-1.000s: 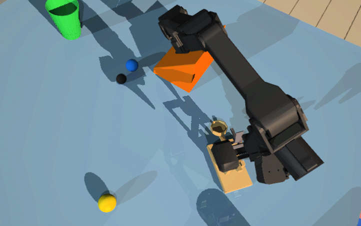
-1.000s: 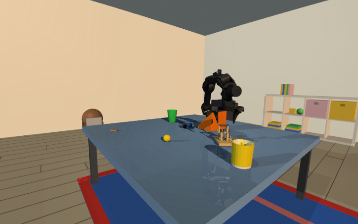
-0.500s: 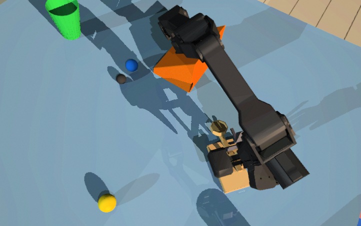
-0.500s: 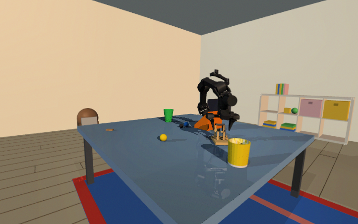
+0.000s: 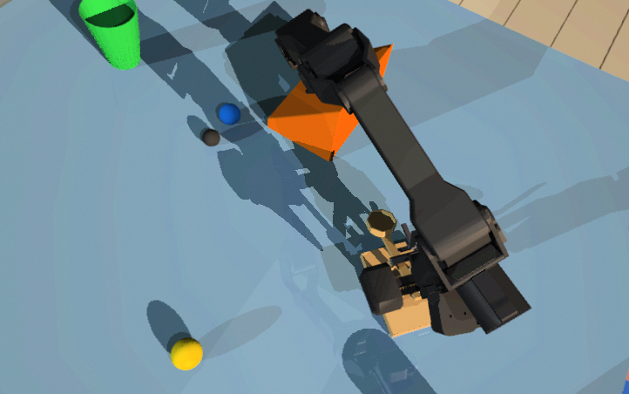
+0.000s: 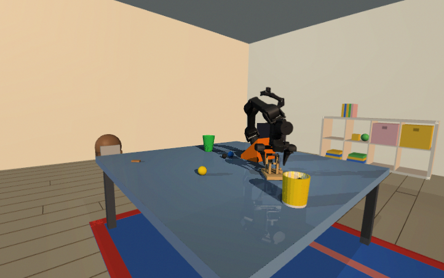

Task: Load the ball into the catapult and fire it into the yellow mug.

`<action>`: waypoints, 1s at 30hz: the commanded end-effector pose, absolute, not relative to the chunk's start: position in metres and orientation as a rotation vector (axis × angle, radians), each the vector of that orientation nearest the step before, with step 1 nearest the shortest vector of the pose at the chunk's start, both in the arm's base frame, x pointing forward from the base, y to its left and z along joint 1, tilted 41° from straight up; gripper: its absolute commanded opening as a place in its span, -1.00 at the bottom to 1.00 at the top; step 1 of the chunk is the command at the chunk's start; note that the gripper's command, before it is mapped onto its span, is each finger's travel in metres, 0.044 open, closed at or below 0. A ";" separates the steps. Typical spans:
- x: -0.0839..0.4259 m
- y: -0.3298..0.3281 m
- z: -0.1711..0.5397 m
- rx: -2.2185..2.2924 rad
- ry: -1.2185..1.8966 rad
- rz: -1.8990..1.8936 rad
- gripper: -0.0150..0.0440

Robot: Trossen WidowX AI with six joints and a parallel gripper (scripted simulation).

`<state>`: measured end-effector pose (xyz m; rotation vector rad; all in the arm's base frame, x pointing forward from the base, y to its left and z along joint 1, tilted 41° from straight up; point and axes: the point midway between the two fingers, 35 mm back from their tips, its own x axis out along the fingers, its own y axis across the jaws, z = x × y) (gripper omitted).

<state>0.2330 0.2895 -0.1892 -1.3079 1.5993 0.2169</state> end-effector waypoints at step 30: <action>0.235 0.271 -0.210 -1.309 1.600 0.215 -0.02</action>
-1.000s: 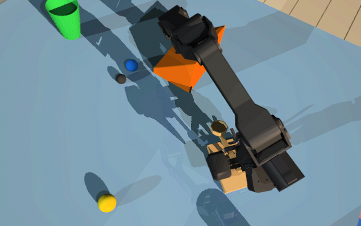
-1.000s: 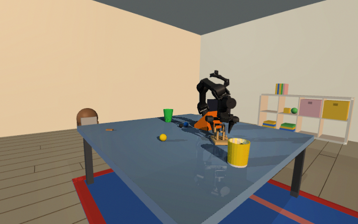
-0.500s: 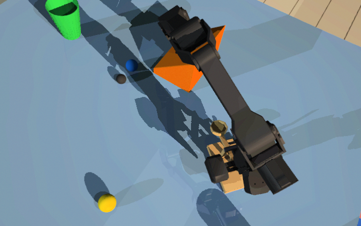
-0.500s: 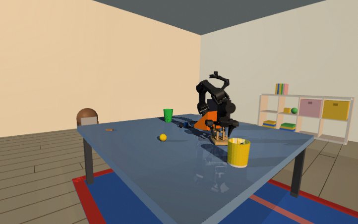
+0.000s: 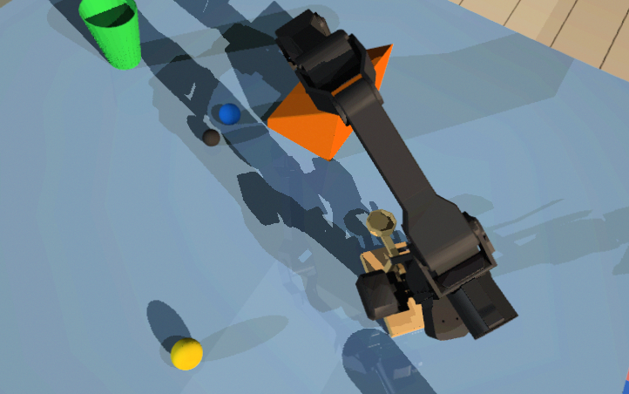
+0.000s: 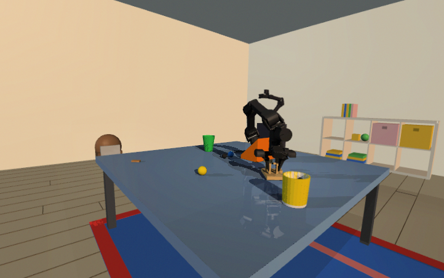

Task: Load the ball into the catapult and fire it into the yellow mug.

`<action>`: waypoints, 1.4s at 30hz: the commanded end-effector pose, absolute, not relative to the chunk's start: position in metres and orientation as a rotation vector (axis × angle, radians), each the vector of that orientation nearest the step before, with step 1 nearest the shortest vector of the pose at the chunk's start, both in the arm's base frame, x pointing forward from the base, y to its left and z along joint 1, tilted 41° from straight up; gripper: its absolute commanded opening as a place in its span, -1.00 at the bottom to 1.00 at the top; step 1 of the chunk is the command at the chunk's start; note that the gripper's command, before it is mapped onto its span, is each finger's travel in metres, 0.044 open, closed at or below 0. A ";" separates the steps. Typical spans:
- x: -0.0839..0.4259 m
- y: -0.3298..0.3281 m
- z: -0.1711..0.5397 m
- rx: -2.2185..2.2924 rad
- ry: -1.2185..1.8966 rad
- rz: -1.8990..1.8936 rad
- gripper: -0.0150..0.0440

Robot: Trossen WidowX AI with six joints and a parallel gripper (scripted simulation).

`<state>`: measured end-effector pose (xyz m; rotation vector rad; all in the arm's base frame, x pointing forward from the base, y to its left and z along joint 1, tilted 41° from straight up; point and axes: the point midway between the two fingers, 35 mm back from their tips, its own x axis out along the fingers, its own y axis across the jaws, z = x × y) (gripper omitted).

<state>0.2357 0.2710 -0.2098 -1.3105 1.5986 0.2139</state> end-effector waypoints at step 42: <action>0.235 0.276 -0.206 -1.319 1.597 0.221 -0.49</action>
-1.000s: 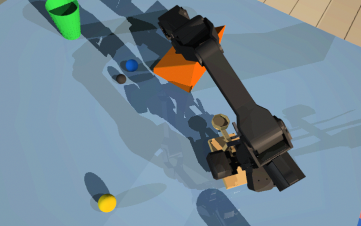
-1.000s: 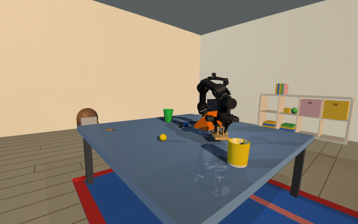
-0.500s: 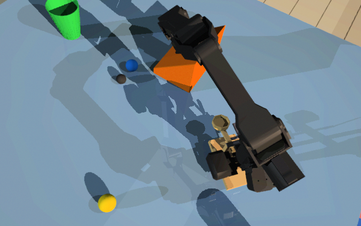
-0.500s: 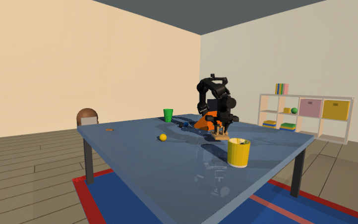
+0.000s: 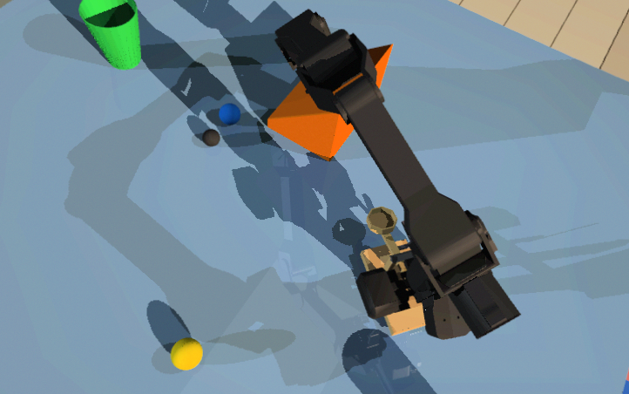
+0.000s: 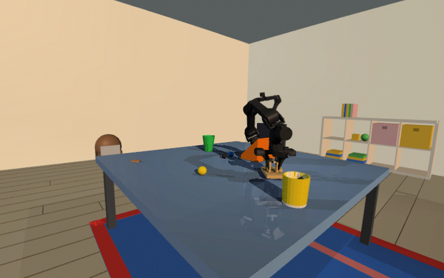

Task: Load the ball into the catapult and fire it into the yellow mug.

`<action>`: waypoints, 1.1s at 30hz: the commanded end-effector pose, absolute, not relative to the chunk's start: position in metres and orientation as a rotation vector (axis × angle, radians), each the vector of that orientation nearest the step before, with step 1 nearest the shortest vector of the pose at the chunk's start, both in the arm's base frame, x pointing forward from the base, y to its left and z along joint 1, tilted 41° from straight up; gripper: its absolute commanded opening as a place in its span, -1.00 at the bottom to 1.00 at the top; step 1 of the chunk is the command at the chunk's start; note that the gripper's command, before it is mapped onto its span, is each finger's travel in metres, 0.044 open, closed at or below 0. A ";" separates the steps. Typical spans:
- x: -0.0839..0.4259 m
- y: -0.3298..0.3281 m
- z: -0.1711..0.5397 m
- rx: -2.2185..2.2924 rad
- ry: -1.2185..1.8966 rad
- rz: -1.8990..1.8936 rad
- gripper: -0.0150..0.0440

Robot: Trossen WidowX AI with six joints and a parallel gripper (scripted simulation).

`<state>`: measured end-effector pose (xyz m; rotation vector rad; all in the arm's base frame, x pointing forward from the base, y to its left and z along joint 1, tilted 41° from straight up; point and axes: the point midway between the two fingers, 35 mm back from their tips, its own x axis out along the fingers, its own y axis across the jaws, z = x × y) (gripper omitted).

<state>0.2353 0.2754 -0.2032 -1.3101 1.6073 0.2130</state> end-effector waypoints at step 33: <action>0.223 0.335 -0.130 -1.303 1.597 0.229 1.00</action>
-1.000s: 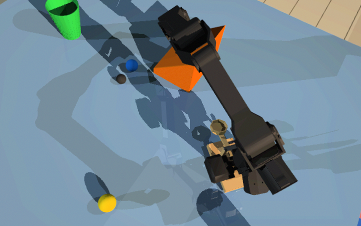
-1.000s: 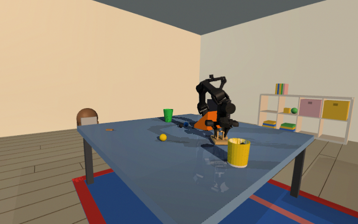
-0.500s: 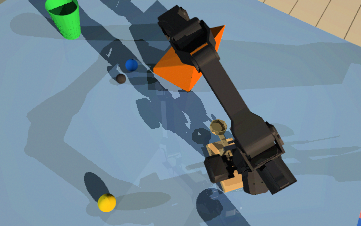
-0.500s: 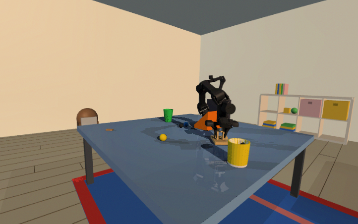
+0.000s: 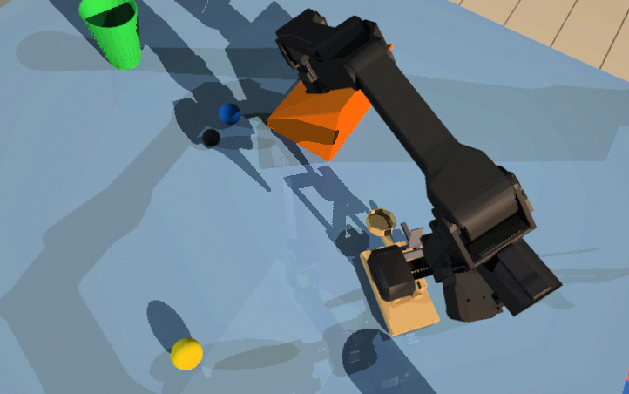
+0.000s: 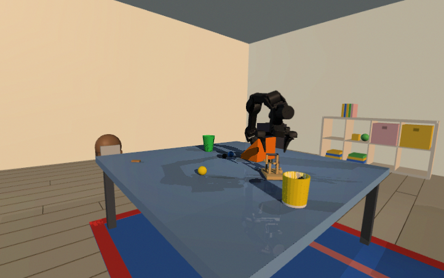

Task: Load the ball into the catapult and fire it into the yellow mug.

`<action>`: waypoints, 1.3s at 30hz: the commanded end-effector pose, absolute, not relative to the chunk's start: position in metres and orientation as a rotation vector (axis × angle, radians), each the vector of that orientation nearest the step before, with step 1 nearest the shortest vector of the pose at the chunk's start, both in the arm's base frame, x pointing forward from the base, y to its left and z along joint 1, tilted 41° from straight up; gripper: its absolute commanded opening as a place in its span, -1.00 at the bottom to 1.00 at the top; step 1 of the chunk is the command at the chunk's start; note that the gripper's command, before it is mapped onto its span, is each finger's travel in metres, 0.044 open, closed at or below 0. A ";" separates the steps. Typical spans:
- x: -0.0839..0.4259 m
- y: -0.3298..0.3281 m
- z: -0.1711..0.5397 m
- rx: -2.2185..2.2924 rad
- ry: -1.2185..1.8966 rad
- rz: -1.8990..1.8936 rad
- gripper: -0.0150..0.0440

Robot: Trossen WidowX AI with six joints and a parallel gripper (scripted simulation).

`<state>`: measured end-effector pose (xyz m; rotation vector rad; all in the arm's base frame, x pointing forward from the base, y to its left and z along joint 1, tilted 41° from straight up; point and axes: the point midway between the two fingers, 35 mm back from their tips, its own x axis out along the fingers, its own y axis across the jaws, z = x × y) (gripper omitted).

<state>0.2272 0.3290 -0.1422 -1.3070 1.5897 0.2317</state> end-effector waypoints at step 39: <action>0.233 0.281 -0.197 -1.317 1.596 0.220 1.00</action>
